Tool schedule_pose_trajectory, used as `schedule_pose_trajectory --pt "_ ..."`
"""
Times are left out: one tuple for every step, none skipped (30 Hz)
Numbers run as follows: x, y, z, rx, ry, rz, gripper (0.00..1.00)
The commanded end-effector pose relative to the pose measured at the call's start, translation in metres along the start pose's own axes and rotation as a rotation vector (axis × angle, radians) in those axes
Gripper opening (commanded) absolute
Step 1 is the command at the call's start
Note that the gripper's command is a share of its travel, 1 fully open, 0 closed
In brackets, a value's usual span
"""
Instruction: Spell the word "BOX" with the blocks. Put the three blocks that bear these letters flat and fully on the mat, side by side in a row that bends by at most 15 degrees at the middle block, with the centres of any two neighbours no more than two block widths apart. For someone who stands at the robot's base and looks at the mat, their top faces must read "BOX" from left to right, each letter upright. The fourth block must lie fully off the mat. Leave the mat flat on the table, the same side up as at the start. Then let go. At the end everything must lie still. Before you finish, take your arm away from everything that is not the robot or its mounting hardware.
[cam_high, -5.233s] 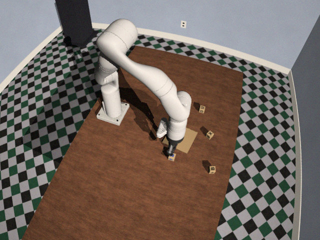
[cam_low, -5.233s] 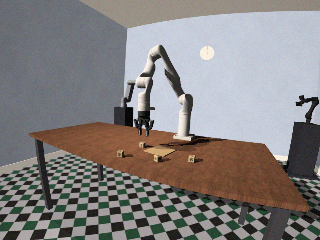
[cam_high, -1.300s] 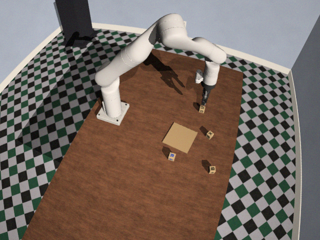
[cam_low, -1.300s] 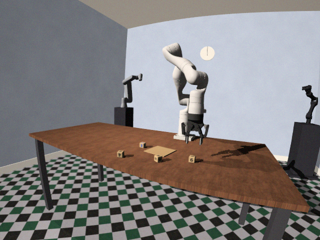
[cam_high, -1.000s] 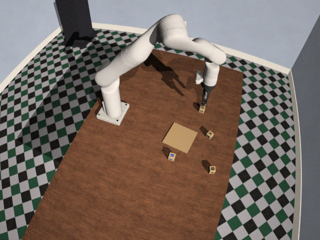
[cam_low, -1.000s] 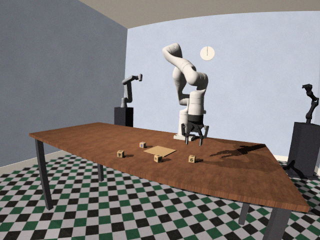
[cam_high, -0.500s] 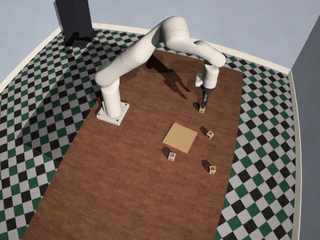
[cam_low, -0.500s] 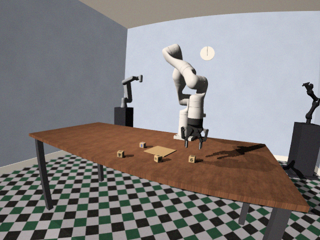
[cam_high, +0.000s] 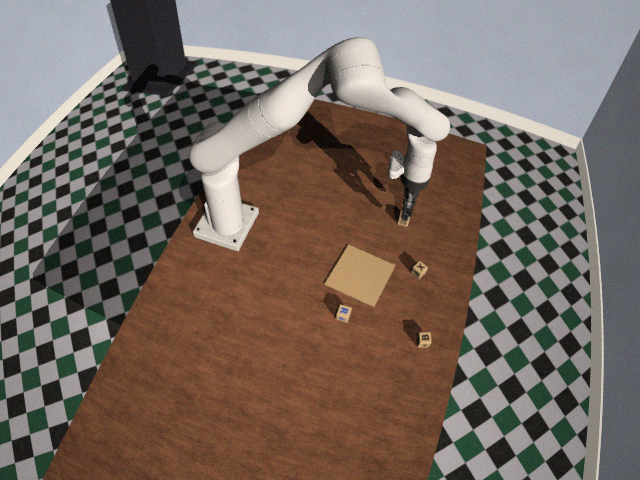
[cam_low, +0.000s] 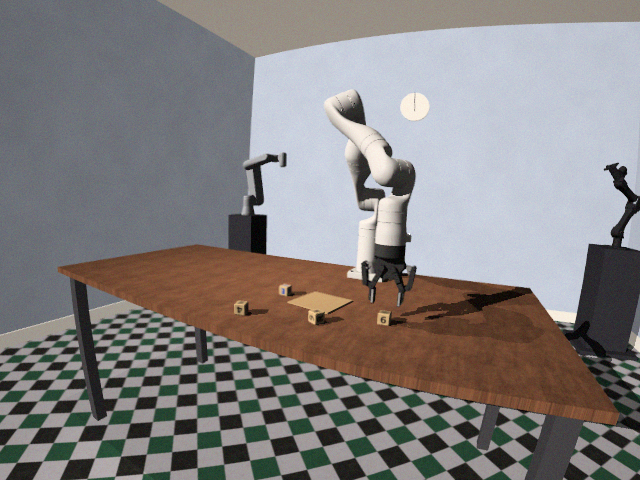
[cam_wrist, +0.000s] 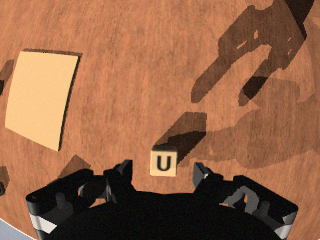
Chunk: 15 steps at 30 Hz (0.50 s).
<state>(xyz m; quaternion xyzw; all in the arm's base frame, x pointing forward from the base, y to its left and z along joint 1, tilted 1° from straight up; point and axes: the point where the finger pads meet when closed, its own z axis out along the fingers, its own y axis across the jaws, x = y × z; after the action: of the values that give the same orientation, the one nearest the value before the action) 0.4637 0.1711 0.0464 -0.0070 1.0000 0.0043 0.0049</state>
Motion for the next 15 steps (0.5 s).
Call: schedule_pose_trajectory --pt "0.001 0.0009 0.0037 0.0 0.003 -0.002 0.67" --pt "0.001 0.0009 0.0046 0.0 0.003 -0.002 0.67" --pt "0.001 0.0009 0.0054 0.0 0.003 -0.002 0.67" --pt "0.001 0.0009 0.0061 0.0 0.003 -0.002 0.67" --pt "0.001 0.0009 0.0067 0.0 0.003 -0.002 0.67" --pt "0.0009 0.0009 0.0073 0.0 0.003 -0.002 0.67" --pt "0.0009 0.0009 0.0078 0.0 0.003 -0.002 0.67" --pt "0.0009 0.0009 0.0078 0.0 0.003 -0.002 0.67" --pt "0.0009 0.0009 0.0078 0.0 0.003 -0.002 0.67" --pt "0.0009 0.0009 0.0082 0.0 0.003 -0.002 0.67" --pt "0.0009 0.0009 0.0085 0.0 0.003 -0.002 0.67" --pt "0.0009 0.0009 0.0087 0.0 0.003 -0.002 0.67" --pt "0.0009 0.001 0.0089 0.0 0.003 -0.002 0.67" --pt "0.0009 0.001 0.009 0.0 0.003 -0.002 0.67" --pt "0.0009 0.001 0.0091 0.0 0.003 -0.002 0.67"
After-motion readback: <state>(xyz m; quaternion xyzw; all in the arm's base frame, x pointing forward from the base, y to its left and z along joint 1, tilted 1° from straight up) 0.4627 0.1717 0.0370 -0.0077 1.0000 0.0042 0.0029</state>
